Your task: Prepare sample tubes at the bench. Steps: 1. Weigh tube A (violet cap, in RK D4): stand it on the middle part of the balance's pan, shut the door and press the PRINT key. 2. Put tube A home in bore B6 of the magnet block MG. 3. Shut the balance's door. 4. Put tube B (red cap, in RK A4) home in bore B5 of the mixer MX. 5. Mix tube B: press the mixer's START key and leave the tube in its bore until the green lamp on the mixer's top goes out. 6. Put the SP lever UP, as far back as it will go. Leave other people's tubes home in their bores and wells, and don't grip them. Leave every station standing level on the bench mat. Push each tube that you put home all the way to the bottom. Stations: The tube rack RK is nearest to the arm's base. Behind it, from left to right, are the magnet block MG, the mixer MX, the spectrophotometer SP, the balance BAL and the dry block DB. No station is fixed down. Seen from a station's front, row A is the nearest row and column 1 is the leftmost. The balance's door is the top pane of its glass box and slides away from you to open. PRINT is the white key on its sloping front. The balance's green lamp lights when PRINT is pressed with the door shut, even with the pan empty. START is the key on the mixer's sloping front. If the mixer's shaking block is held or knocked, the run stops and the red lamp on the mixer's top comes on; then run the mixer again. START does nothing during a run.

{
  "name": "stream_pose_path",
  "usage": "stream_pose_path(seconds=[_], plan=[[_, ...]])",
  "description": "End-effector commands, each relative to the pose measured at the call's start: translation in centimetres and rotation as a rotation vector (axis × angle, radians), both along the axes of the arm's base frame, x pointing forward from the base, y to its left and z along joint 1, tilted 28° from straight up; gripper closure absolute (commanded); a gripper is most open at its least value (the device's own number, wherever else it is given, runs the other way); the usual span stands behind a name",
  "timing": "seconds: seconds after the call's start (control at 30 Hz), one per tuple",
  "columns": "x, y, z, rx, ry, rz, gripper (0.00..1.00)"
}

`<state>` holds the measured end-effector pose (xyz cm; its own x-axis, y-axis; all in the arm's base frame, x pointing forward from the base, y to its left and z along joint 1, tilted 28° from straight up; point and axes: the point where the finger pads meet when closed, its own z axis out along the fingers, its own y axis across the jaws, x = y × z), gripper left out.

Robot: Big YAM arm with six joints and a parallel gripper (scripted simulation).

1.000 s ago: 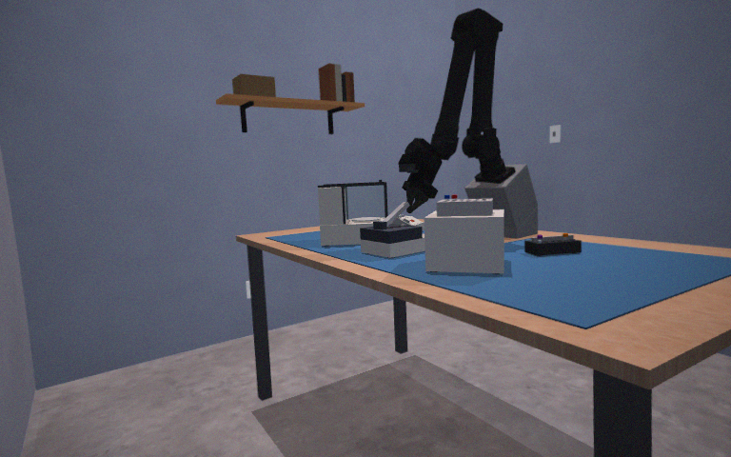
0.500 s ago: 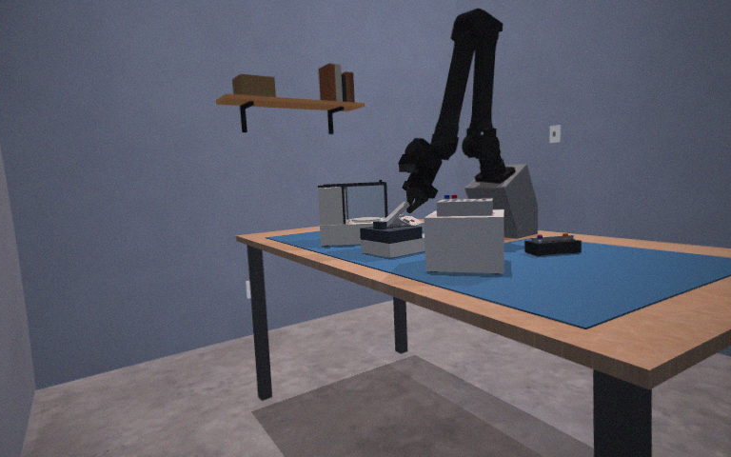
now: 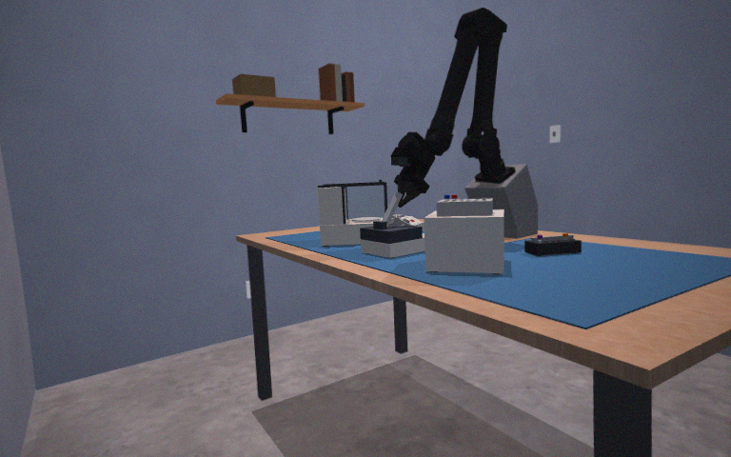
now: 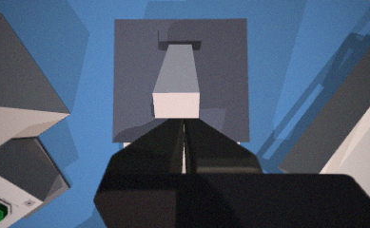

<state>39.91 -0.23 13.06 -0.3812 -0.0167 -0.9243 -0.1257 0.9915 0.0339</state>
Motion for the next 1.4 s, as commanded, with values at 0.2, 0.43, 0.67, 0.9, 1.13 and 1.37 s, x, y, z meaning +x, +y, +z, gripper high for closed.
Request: stream_pose_path(seconds=[0.2, 0.43, 0.67, 0.9, 1.13, 1.37], plan=[[-0.6, -0.5, -0.7, -0.014, -0.012, -0.007, 1.00], [-0.9, -0.5, -0.3, -0.016, -0.034, -0.006, 1.00], [-1.3, -0.4, -1.2, -0.015, -0.020, -0.005, 1.00], [-1.4, -0.4, -1.1, -0.016, -0.027, -0.005, 1.00], [-1.5, -0.4, -1.4, -0.015, -0.023, -0.005, 1.00], [-1.7, -0.4, -1.6, -0.015, -0.021, -0.005, 1.00]])
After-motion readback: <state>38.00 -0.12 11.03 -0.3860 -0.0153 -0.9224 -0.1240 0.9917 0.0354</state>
